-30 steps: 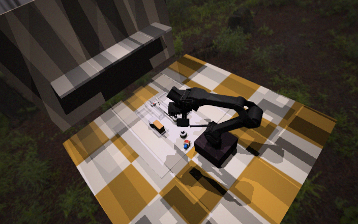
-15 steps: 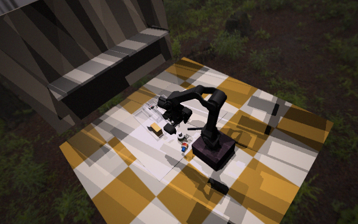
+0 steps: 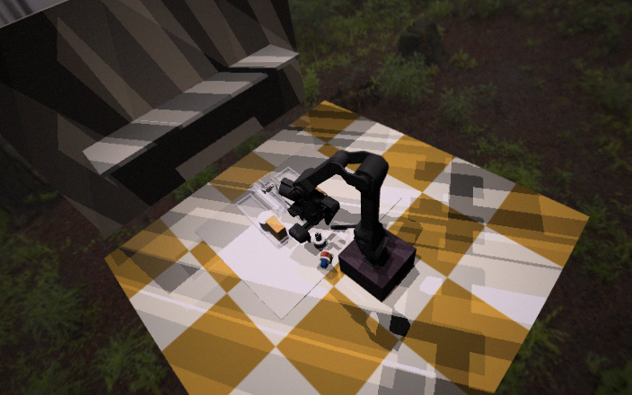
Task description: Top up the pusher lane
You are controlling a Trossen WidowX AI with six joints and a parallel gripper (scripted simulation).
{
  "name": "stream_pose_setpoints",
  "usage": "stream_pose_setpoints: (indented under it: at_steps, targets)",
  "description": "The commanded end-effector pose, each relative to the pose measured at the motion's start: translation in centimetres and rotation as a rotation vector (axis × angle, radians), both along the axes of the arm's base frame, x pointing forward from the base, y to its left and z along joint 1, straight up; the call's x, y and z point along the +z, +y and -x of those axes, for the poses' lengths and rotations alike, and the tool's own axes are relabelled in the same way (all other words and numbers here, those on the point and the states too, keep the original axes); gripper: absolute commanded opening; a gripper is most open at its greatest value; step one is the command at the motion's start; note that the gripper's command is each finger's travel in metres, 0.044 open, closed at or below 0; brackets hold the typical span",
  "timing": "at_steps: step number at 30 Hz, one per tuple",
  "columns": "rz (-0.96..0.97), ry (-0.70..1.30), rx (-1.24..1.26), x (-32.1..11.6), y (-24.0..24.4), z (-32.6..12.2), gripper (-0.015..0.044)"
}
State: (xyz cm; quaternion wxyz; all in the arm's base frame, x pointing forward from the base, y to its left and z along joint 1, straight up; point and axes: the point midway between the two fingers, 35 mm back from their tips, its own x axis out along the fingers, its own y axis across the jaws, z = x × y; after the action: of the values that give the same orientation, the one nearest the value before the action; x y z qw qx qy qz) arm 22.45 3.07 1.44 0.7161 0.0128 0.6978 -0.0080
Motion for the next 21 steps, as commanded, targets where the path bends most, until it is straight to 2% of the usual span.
stream_pose_setpoints:
  at_steps: [1, 21]
  targets:
    - [-0.005, 0.002, -0.006, -0.6, 0.2, -0.1, 0.0440]
    - [-0.005, 0.002, -0.006, -3.8, 0.2, -0.2, 0.0440]
